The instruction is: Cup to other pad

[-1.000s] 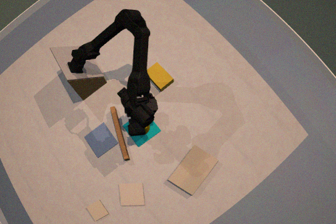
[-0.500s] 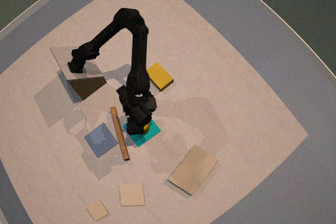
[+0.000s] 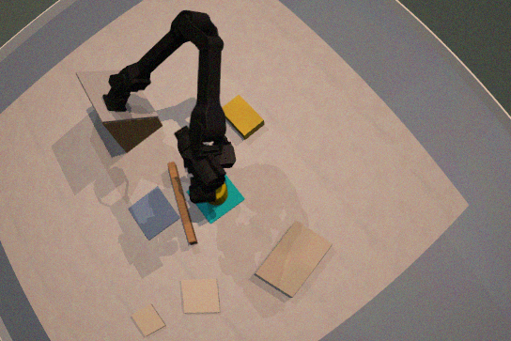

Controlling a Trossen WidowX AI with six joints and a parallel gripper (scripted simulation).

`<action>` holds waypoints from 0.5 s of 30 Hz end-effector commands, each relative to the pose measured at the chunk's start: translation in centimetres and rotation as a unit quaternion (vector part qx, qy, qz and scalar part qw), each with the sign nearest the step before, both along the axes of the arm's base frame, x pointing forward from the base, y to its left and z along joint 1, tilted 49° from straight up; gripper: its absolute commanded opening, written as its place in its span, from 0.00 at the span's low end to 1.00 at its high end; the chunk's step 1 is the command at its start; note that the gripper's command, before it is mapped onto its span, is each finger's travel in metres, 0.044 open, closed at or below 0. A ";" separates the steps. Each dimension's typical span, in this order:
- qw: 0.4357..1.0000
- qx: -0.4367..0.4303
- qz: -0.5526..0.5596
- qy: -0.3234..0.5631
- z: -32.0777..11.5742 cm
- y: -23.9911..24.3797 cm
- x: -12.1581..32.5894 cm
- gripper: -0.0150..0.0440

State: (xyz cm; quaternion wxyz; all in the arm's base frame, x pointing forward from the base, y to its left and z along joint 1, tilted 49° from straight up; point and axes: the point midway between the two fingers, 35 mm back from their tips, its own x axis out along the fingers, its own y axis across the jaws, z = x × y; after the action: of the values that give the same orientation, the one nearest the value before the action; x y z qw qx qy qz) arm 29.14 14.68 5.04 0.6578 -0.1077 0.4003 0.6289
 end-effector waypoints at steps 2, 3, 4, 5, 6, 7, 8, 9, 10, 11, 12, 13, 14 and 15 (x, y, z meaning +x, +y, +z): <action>1.000 0.000 0.001 0.000 0.0 0.1 0.0 0.68; 1.000 0.000 0.001 0.000 0.0 0.1 0.0 0.72; 1.000 0.000 0.001 0.000 0.0 0.1 0.0 0.77; 1.000 0.000 0.001 0.000 0.0 0.1 0.0 0.81; 1.000 0.000 0.001 0.000 0.0 0.1 0.0 0.86; 1.000 0.000 0.001 0.000 0.0 0.0 0.0 0.90; 1.000 0.000 0.001 0.000 0.1 -0.1 0.0 0.95; 1.000 0.000 0.001 0.000 0.2 -0.2 0.1 0.99; 1.000 -0.001 0.001 0.000 0.4 -0.4 0.1 1.00; 1.000 -0.001 0.001 0.000 0.6 -0.7 0.2 1.00; 1.000 -0.001 0.001 -0.001 0.9 -1.0 0.3 1.00; 1.000 -0.001 0.001 -0.001 1.2 -1.4 0.3 1.00; 1.000 -0.001 0.001 -0.001 1.4 -1.8 0.4 1.00; 1.000 -0.001 0.001 -0.001 1.7 -2.1 0.4 1.00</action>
State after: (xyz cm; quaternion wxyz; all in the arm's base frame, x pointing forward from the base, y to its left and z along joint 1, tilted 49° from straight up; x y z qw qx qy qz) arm 29.09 13.45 5.93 0.6544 -0.1036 0.4040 0.6306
